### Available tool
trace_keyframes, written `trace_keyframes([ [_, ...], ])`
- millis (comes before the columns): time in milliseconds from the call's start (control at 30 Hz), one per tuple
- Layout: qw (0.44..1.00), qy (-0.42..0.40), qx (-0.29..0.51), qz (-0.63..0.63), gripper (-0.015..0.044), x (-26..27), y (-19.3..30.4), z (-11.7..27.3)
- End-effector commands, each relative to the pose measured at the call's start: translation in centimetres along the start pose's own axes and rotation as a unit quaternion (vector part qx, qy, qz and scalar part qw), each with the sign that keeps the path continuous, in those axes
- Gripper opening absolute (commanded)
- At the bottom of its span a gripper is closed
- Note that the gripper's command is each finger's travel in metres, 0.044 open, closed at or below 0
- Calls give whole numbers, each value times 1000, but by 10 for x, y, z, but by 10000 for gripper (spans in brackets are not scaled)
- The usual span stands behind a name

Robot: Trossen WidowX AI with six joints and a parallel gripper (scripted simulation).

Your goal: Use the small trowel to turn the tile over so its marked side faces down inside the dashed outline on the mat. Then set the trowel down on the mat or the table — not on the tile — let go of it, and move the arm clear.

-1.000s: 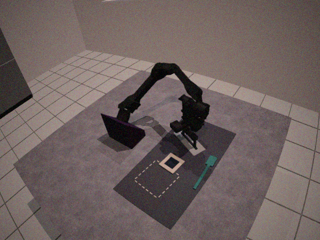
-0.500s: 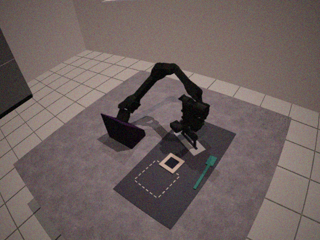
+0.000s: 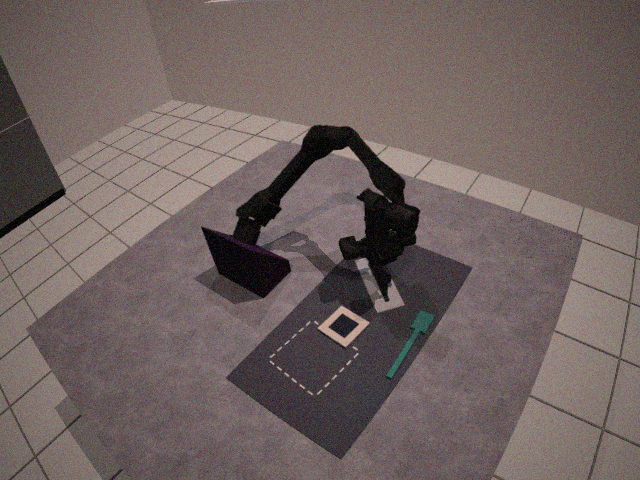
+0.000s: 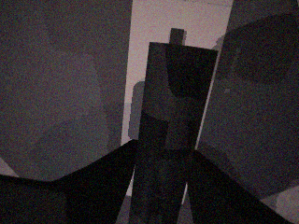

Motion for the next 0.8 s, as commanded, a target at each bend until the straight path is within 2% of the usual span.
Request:
trace_keyframes([
  [0, 997, 0, 2, -74, 130, 0, 0, -1],
  [367, 971, 1, 2, -237, 130, 0, 0, 0],
  [767, 913, 1, 2, -407, 130, 0, 0, 0],
])
Point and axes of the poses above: the point midway between the two fingers, 35 mm back from their tips, its own z axis back along the fingers, its own x axis across the jaws, y = z × x, the point moved 5 cm from there along z, back along the fingers, and after that the axes turned 8 degrees about z, right-handed, at the moved point
